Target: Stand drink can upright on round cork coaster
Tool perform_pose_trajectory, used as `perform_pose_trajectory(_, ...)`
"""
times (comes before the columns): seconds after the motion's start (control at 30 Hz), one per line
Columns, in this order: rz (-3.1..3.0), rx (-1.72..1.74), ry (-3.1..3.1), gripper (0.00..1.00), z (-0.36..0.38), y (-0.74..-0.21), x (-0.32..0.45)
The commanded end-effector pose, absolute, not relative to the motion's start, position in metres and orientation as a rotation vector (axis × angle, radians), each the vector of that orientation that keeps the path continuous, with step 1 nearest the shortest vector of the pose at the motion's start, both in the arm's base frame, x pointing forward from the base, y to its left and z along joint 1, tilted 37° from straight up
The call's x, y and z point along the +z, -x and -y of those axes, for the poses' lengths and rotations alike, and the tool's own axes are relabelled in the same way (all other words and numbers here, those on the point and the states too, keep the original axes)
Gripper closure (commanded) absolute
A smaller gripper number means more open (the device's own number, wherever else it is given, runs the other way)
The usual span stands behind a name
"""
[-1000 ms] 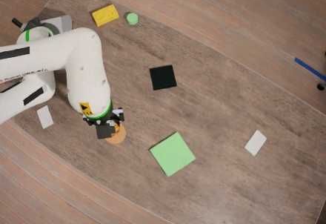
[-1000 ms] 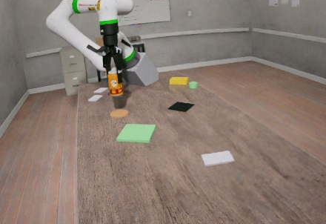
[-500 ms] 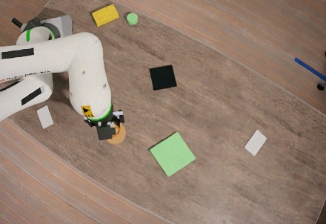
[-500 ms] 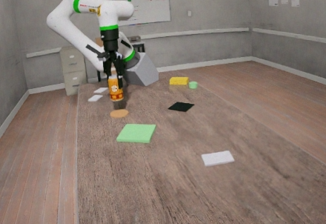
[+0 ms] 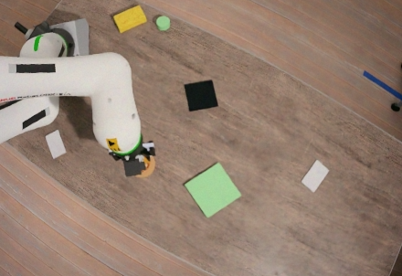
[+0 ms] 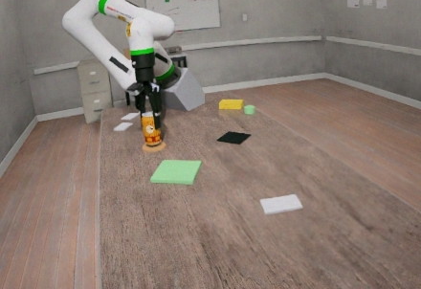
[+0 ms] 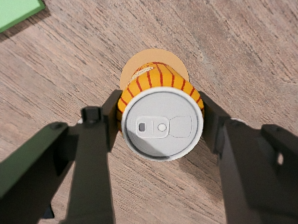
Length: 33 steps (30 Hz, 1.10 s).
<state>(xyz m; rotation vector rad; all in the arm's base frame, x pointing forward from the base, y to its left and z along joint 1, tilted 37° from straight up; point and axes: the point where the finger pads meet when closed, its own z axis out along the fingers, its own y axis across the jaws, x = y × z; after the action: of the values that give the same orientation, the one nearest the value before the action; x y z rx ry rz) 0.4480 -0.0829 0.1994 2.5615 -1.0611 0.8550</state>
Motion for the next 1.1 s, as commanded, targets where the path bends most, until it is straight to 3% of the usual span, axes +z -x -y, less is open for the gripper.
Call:
perform_pose_trajectory(0.0, 1.061, 0.857, -2.562, 0.90, 0.0846, -0.4506, 0.1963)
perform_pose_trajectory(0.63, 1.061, 0.856, -2.562, 0.90, 0.0873, -0.4531, 0.1910)
perform_pose_trajectory(0.67, 1.061, 0.856, -2.562, 0.00, 0.0873, -0.4531, 0.1910)
perform_pose_trajectory(1.07, 1.061, 0.856, -2.562, 0.00, 0.0873, -0.4531, 0.1910)
